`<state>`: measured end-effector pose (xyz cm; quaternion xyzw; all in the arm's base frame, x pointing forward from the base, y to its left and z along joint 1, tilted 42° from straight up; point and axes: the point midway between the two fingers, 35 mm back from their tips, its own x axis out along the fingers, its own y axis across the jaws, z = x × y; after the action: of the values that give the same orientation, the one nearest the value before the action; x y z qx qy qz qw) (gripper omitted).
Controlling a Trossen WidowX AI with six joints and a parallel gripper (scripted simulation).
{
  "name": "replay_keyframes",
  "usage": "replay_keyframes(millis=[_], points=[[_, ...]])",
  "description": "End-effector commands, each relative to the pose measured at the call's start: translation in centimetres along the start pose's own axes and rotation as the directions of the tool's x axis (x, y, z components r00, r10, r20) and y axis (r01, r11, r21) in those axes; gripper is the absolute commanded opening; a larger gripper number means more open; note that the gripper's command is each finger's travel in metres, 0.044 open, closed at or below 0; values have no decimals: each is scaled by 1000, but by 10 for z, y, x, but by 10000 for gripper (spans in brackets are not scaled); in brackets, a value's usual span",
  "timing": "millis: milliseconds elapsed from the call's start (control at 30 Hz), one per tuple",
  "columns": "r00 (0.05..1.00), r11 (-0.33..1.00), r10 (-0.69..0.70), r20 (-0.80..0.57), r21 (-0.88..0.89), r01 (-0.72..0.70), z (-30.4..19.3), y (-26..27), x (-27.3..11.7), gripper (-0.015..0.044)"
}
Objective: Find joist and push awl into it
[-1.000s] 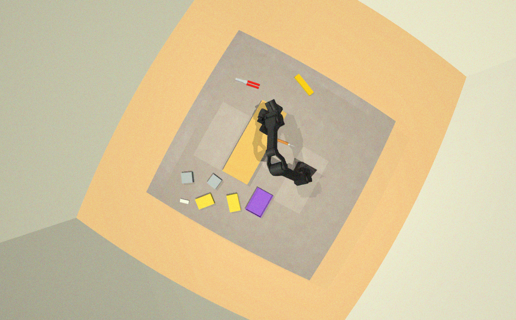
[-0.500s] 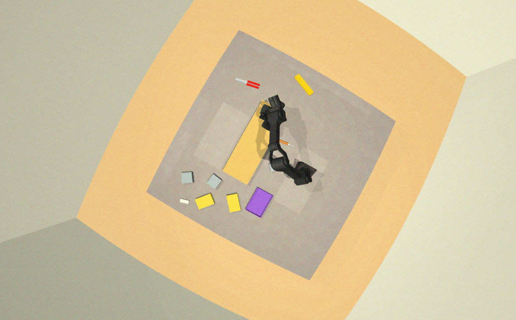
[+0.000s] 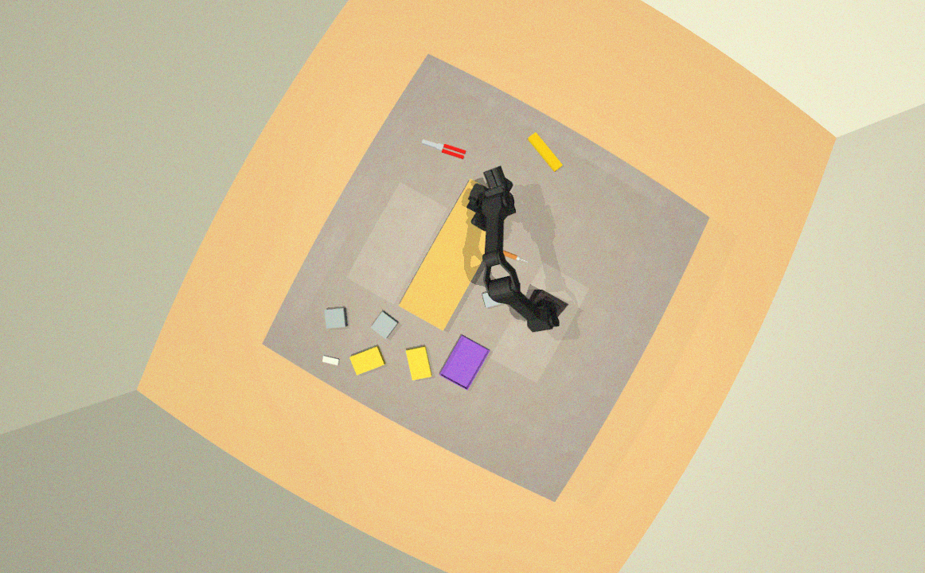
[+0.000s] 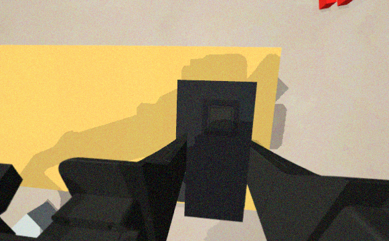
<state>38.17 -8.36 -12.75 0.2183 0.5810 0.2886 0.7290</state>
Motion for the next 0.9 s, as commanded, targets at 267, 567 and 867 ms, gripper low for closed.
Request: replay_keyframes(millis=[267, 567, 867], points=[[1000, 1000, -3, -2, -1, 3, 12, -4, -30, 0], [1000, 1000, -6, -4, -1, 6, 23, -5, -78, 0], [1000, 1000, -8, -7, -17, 7, 30, 2, -97, 0]])
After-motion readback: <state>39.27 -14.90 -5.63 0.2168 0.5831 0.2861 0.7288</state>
